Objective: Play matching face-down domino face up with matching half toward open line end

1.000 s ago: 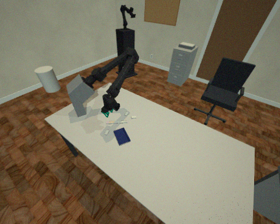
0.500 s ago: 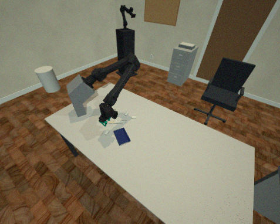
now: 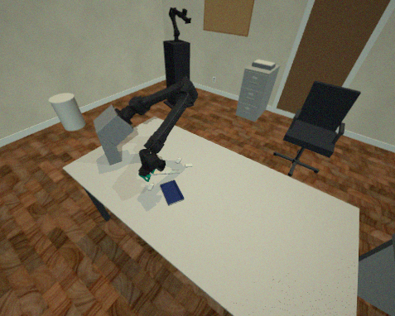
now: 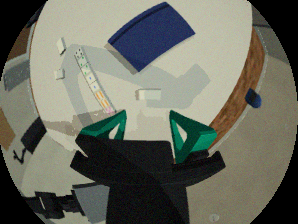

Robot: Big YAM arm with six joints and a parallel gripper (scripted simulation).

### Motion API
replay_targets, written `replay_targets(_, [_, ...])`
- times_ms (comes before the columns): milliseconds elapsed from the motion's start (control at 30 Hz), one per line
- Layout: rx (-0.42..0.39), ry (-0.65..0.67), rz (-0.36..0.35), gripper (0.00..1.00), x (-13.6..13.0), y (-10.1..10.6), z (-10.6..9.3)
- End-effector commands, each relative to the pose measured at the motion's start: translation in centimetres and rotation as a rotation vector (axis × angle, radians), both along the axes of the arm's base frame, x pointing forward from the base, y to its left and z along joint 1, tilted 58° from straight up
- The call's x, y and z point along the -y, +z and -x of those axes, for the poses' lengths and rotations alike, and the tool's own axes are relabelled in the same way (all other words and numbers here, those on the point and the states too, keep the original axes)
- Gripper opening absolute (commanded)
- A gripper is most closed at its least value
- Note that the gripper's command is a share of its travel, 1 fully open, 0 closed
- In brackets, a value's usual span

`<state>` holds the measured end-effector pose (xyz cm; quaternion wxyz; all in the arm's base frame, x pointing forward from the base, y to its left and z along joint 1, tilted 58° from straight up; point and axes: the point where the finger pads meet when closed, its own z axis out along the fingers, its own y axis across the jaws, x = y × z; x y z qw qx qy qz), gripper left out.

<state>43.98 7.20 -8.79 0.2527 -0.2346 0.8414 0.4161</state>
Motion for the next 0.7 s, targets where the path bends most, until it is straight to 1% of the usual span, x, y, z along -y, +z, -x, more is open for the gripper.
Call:
replay_targets(0, [0.027,0.039,0.008,0.70,-1.3,-1.0,-0.8])
replay_targets(233, [0.027,0.039,0.008,0.70,-1.3,-1.0,-0.8])
replay_targets(267, [0.014,0.006,0.003,0.70,-0.1,-0.4,-0.7])
replay_targets(567, [0.012,0.041,0.005,0.70,-1.5,-1.5,-0.5])
replay_targets(667, [0.012,0.041,0.005,0.70,-1.5,-1.5,-0.5])
